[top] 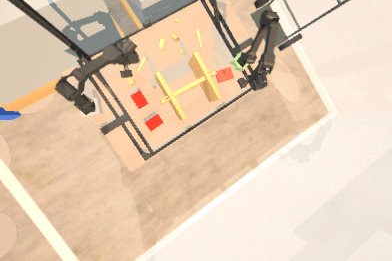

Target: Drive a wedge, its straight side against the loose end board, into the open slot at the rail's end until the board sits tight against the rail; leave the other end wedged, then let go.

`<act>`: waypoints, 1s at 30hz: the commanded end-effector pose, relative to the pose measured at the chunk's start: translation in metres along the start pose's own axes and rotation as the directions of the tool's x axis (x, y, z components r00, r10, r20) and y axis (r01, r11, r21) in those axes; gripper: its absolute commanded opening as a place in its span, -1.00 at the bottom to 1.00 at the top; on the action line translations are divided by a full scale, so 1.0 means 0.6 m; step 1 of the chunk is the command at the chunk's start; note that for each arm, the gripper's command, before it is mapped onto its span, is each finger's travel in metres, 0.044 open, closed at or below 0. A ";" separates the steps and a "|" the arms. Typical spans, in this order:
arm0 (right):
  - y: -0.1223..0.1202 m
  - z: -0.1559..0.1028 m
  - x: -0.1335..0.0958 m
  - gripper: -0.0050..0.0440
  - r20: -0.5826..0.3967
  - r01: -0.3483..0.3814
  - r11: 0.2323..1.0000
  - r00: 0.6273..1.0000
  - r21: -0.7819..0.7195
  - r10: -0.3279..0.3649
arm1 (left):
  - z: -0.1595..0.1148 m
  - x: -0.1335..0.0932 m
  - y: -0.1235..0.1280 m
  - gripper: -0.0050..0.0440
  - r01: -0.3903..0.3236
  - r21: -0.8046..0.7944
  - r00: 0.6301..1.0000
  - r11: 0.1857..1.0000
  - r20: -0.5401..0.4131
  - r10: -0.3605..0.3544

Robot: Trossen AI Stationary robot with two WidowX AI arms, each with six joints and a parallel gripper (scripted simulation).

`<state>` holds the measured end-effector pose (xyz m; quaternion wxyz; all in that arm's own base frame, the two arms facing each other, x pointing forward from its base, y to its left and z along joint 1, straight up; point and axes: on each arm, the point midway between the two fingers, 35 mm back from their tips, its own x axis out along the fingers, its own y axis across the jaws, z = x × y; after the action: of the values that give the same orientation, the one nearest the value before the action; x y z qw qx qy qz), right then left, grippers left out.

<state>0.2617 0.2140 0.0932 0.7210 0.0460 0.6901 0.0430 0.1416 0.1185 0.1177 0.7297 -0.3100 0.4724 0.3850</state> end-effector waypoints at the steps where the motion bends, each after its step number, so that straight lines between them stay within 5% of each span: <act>1: 0.005 0.026 0.015 1.00 0.008 0.017 0.997 1.000 -0.079 -0.017 | 0.037 -0.004 -0.053 1.00 0.096 0.135 0.985 0.986 0.128 -0.113; 5: 0.007 0.043 0.034 1.00 0.001 0.034 0.987 0.999 -0.159 -0.034 | 0.069 -0.021 -0.109 1.00 0.172 0.265 0.941 0.949 0.241 -0.238; 7: 0.007 0.043 0.034 1.00 0.001 0.034 0.987 0.999 -0.159 -0.034 | 0.069 -0.021 -0.109 1.00 0.172 0.265 0.941 0.949 0.241 -0.238; 13: 0.008 0.073 0.073 1.00 -0.013 0.058 0.951 0.998 -0.302 -0.065 | 0.104 -0.079 -0.215 1.00 0.263 0.491 0.788 0.830 0.387 -0.479; 22: 0.006 0.108 0.127 1.00 -0.032 0.077 0.877 0.994 -0.474 -0.104 | 0.106 -0.196 -0.332 1.00 0.290 0.722 0.476 0.628 0.460 -0.749; 24: 0.006 0.108 0.127 1.00 -0.032 0.077 0.877 0.994 -0.474 -0.104 | 0.106 -0.196 -0.332 1.00 0.290 0.722 0.476 0.628 0.460 -0.749; 25: 0.005 0.111 0.133 1.00 -0.034 0.078 0.867 0.994 -0.492 -0.108 | 0.111 -0.228 -0.346 1.00 0.289 0.744 0.390 0.602 0.483 -0.784; 26: 0.003 0.118 0.146 1.00 -0.039 0.079 0.846 0.992 -0.528 -0.117 | 0.097 -0.246 -0.361 1.00 0.280 0.781 0.345 0.558 0.461 -0.818; 29: 0.002 0.125 0.159 1.00 -0.043 0.079 0.824 0.991 -0.561 -0.125 | 0.094 -0.292 -0.378 1.00 0.270 0.813 0.221 0.516 0.470 -0.855; 30: 0.002 0.125 0.160 1.00 -0.043 0.079 0.821 0.991 -0.565 -0.126 | 0.093 -0.296 -0.379 1.00 0.269 0.816 0.210 0.511 0.468 -0.858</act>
<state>0.3341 0.2270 0.0080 0.6797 -0.1908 0.6797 0.1989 0.3165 0.0135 0.3061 0.9995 -0.0132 0.0169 0.0227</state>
